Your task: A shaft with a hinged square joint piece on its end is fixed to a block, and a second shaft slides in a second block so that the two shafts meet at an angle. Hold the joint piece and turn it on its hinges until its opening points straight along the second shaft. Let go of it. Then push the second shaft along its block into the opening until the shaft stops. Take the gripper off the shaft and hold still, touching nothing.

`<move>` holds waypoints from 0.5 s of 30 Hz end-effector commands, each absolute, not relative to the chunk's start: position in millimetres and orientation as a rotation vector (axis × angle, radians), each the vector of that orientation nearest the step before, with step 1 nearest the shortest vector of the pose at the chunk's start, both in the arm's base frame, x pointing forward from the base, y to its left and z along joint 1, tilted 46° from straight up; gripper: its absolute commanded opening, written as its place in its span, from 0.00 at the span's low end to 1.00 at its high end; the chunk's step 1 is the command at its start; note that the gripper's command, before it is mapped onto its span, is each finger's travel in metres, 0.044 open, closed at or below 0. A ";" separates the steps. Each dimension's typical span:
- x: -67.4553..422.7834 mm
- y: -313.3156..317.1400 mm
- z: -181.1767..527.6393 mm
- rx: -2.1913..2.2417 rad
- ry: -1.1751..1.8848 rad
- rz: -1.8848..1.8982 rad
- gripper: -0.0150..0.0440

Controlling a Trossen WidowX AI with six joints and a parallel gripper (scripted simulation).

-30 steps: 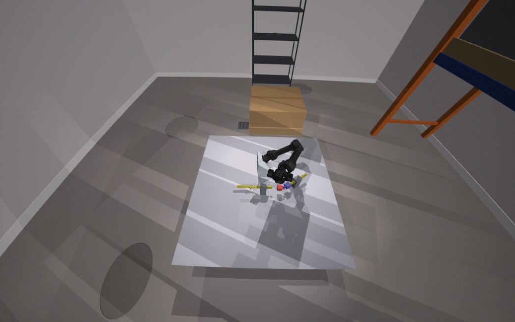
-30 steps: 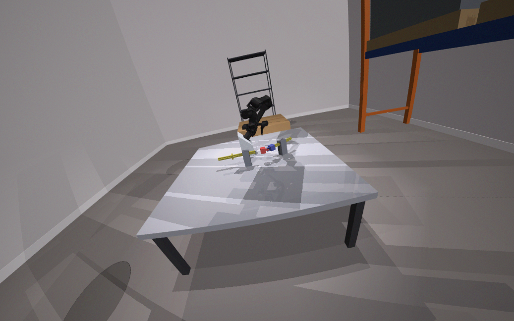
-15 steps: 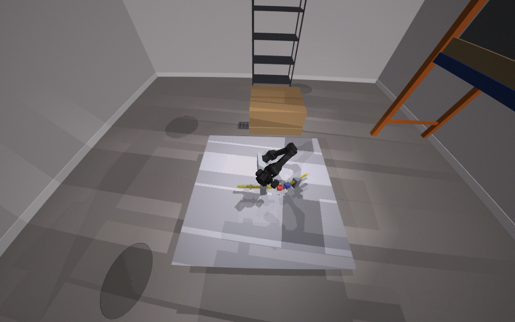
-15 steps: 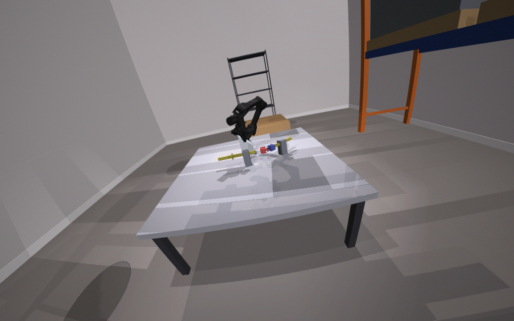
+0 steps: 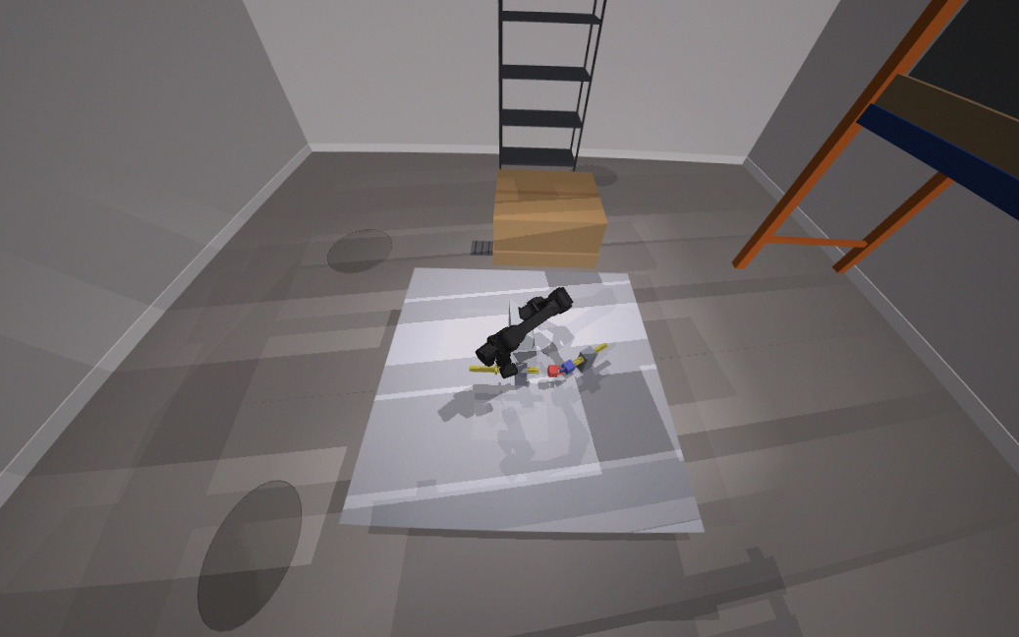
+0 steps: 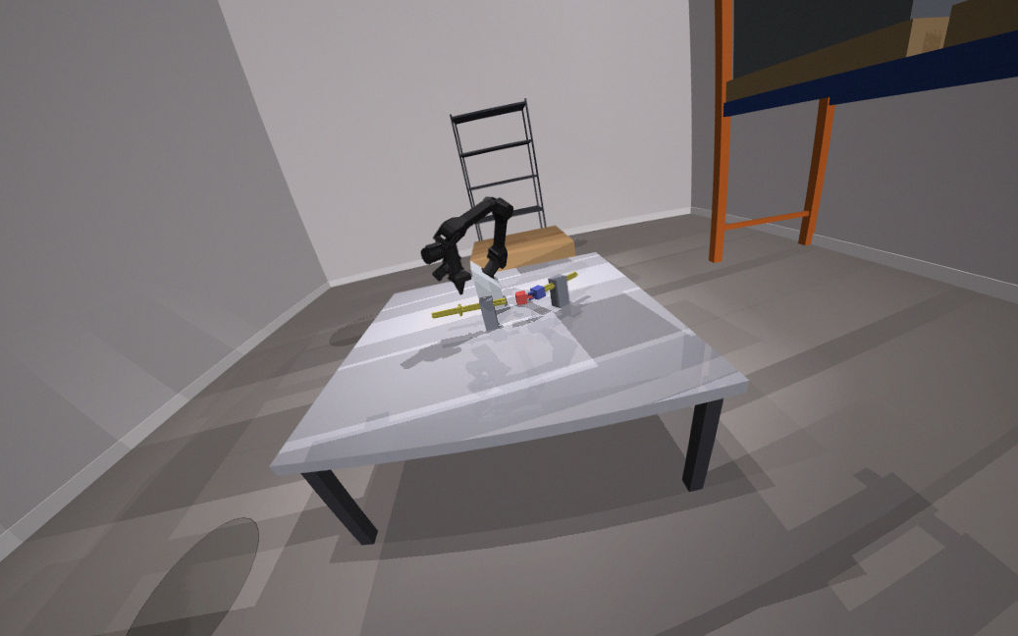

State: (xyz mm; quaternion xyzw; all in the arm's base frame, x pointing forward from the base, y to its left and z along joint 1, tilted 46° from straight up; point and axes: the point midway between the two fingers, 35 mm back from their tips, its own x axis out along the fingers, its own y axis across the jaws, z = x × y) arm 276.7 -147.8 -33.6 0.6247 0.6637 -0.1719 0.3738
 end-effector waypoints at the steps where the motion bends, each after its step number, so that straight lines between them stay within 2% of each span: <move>1: 266.0 -159.2 -63.7 1.705 1.702 -0.583 0.25; 9: 245.9 -171.0 -109.4 1.865 1.693 -0.801 0.25; 15: 244.3 -172.0 -112.7 1.876 1.692 -0.817 0.25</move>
